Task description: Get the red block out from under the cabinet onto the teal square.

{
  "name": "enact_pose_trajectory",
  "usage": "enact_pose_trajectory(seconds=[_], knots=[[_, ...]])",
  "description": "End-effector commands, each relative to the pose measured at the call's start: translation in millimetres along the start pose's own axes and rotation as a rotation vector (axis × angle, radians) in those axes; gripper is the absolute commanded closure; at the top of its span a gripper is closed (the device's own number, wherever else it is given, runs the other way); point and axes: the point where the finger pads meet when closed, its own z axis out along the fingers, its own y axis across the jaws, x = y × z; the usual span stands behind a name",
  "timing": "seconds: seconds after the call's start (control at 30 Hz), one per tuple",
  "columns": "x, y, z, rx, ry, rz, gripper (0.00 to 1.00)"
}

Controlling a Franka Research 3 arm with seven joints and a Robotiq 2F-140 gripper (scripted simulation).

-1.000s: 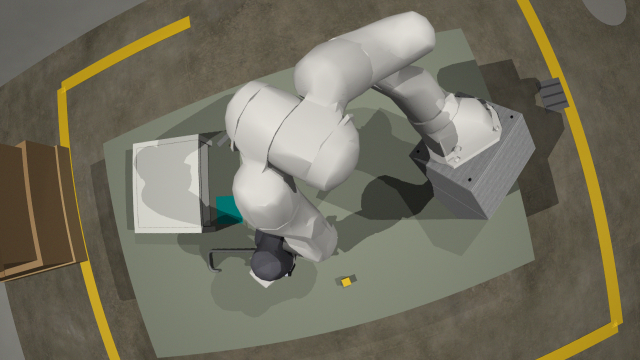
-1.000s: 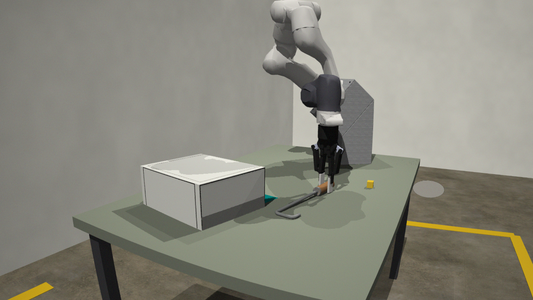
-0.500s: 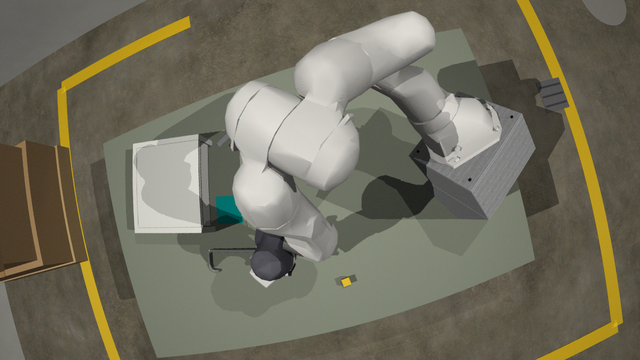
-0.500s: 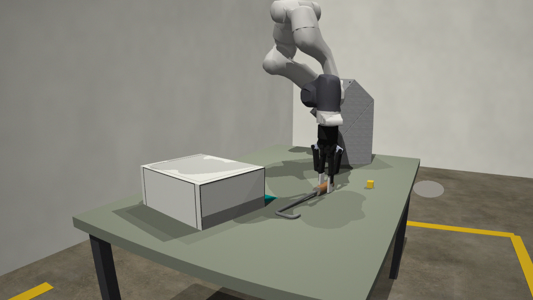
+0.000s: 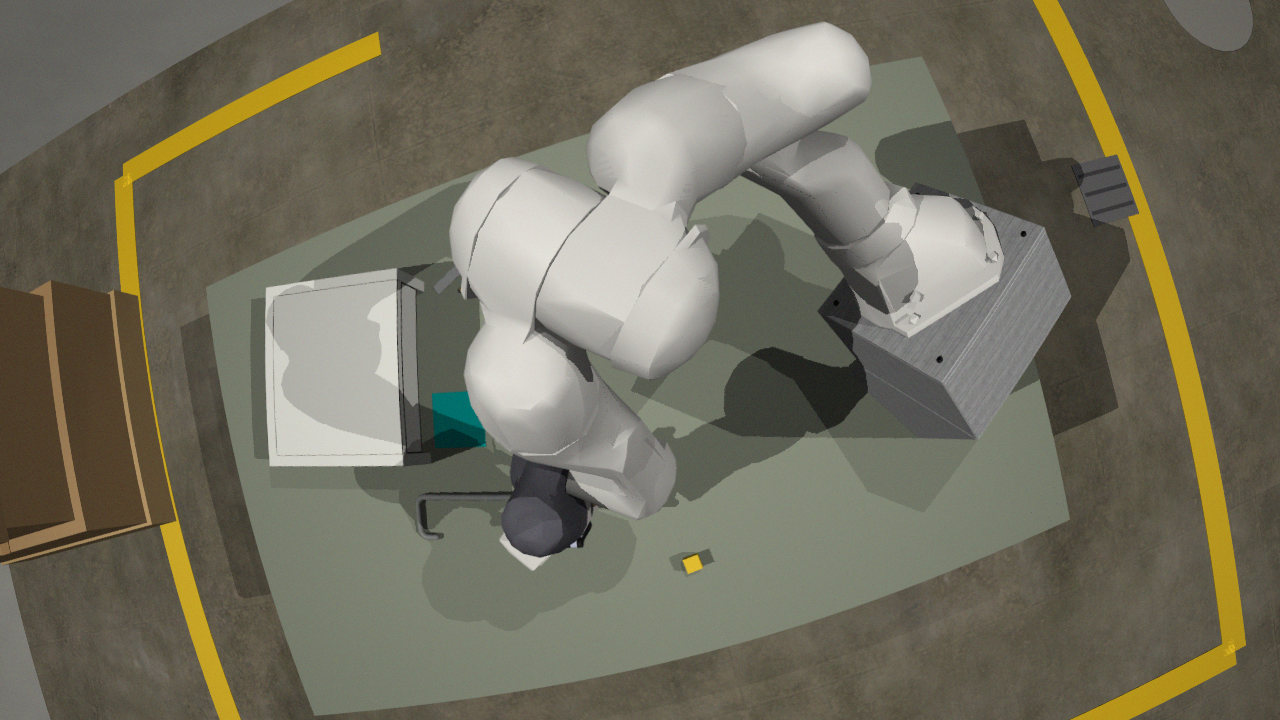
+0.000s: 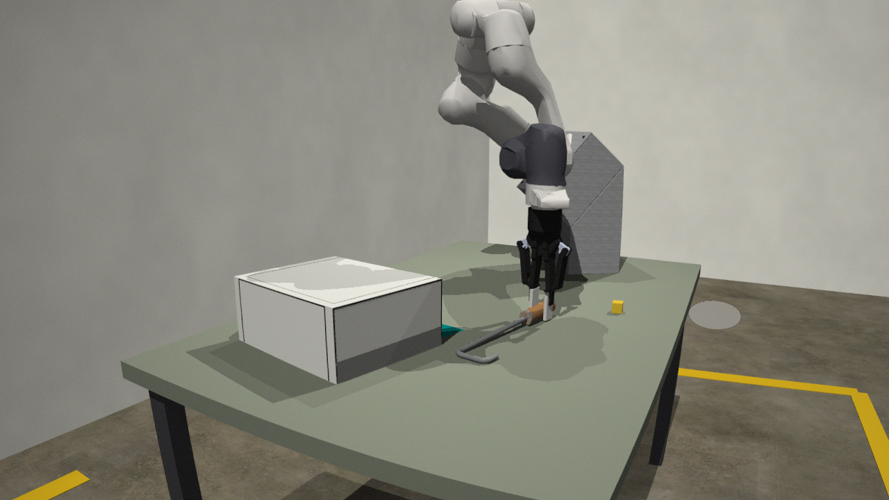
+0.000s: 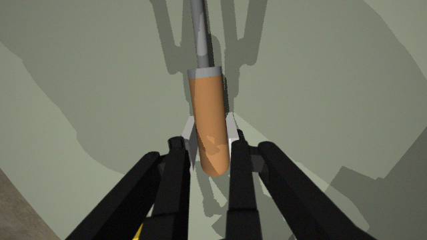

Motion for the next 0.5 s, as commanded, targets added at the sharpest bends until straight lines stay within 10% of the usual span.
enact_pose_trajectory(seconds=[0.0, 0.47], knots=[[1, -1, -1.8, 0.006, 0.004, -0.001, 1.0], [-2, 15, -1.7, 0.006, 0.004, -0.001, 1.0]])
